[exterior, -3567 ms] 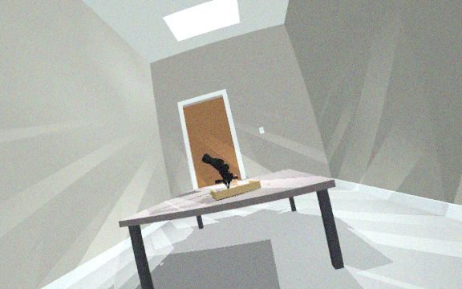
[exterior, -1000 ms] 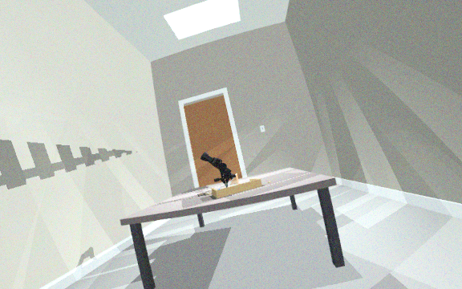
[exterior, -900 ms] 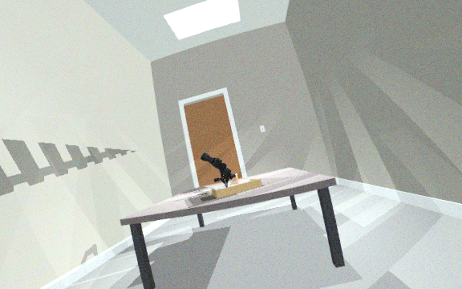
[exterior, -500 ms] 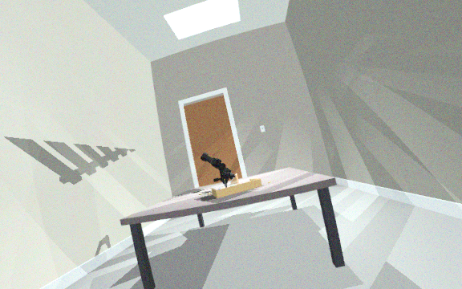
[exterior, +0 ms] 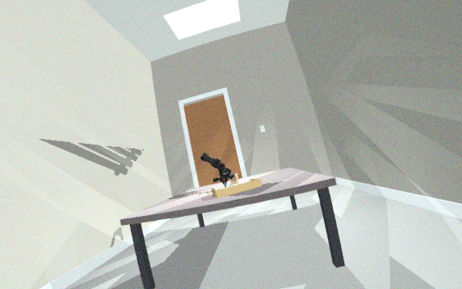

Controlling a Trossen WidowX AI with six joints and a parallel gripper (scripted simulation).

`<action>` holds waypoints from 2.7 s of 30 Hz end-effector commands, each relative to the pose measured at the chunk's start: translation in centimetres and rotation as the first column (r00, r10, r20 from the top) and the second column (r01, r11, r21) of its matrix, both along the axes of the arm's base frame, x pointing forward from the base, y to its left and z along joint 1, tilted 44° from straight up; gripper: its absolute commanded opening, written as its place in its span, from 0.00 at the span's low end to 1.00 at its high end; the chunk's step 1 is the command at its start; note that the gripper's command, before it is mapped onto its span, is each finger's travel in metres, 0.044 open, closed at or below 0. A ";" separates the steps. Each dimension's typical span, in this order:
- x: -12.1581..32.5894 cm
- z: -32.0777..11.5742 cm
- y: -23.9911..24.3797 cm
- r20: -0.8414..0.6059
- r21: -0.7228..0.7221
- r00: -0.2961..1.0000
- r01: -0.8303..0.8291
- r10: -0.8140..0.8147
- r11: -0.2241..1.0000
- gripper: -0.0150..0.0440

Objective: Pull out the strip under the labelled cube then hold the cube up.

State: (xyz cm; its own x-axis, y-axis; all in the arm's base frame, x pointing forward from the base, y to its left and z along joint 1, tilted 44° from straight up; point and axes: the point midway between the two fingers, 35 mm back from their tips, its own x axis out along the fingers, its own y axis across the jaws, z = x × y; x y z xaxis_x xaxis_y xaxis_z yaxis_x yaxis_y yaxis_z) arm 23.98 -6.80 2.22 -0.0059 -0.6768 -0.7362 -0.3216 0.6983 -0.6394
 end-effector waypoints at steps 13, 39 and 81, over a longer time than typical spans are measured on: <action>-3.1 0.3 -1.2 -0.036 -0.013 0.999 0.015 -0.016 1.000 0.25; -6.3 1.2 -2.0 -0.038 -0.014 0.999 0.015 -0.016 1.000 0.25; 6.9 2.2 4.9 -0.127 0.001 0.988 -0.091 0.090 0.996 1.00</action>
State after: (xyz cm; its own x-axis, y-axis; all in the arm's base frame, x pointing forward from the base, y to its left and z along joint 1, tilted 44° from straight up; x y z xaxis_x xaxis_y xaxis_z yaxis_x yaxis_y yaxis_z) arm 29.99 -2.28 4.73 -0.0343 -0.6844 -0.7283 -0.4652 0.6559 -0.5945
